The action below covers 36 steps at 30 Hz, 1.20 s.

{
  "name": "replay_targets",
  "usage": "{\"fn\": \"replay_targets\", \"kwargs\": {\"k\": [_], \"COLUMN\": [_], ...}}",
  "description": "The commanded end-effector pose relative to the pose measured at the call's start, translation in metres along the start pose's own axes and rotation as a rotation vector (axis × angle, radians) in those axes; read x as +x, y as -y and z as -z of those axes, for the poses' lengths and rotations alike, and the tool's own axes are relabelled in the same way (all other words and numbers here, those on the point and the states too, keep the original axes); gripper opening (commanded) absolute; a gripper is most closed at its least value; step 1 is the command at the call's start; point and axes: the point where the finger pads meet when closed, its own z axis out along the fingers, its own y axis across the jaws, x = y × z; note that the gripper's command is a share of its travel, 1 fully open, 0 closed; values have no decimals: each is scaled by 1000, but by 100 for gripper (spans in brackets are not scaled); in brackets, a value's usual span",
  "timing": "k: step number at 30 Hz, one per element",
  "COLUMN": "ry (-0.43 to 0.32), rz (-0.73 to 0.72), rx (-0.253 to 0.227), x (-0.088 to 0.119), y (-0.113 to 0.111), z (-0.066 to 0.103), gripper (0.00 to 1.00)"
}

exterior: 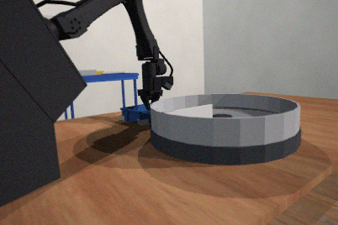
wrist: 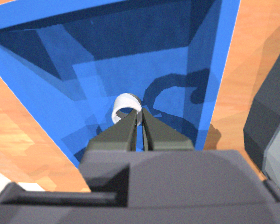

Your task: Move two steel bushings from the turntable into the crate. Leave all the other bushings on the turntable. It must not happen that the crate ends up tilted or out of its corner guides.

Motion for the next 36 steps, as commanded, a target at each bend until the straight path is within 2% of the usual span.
{"fn": "replay_targets", "kwargs": {"k": [1,36], "ry": [57,53], "rz": [-3,-4], "rx": [-20,-6], "x": [-18,-20], "y": [-11,-4], "z": [17,17], "gripper": [0,0]}}
